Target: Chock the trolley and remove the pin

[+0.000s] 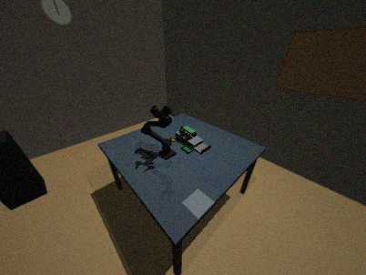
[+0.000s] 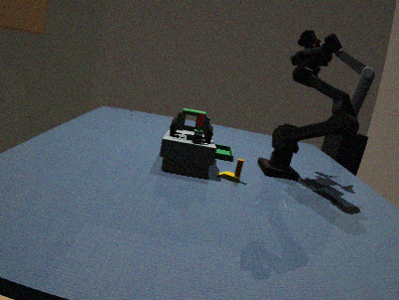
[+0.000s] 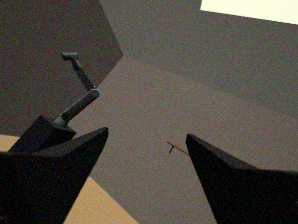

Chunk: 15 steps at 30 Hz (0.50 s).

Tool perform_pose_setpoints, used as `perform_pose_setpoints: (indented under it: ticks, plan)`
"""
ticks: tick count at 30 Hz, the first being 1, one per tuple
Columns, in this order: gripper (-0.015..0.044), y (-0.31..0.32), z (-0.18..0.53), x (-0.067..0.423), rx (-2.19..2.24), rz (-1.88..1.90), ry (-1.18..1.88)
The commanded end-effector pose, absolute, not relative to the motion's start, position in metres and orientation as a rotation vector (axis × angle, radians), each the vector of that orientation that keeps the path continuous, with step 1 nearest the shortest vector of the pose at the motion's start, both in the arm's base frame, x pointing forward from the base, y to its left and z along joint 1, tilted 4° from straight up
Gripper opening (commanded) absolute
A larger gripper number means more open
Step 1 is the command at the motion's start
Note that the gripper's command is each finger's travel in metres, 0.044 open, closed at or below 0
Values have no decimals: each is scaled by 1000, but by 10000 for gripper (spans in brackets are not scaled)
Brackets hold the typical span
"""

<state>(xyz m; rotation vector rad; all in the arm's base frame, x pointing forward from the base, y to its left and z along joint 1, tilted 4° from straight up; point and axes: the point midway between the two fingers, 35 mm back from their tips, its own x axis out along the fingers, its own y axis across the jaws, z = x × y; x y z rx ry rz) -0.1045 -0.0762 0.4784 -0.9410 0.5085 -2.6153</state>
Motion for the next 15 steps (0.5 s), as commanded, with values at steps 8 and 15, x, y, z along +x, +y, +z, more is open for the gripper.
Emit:
perform_pose_setpoints:
  ticks: [8, 15]
  plan:
    - [190, -126, 486, -67, -933, -2348, 261]
    - [190, -169, 484, -13, -836, -2039, 47]
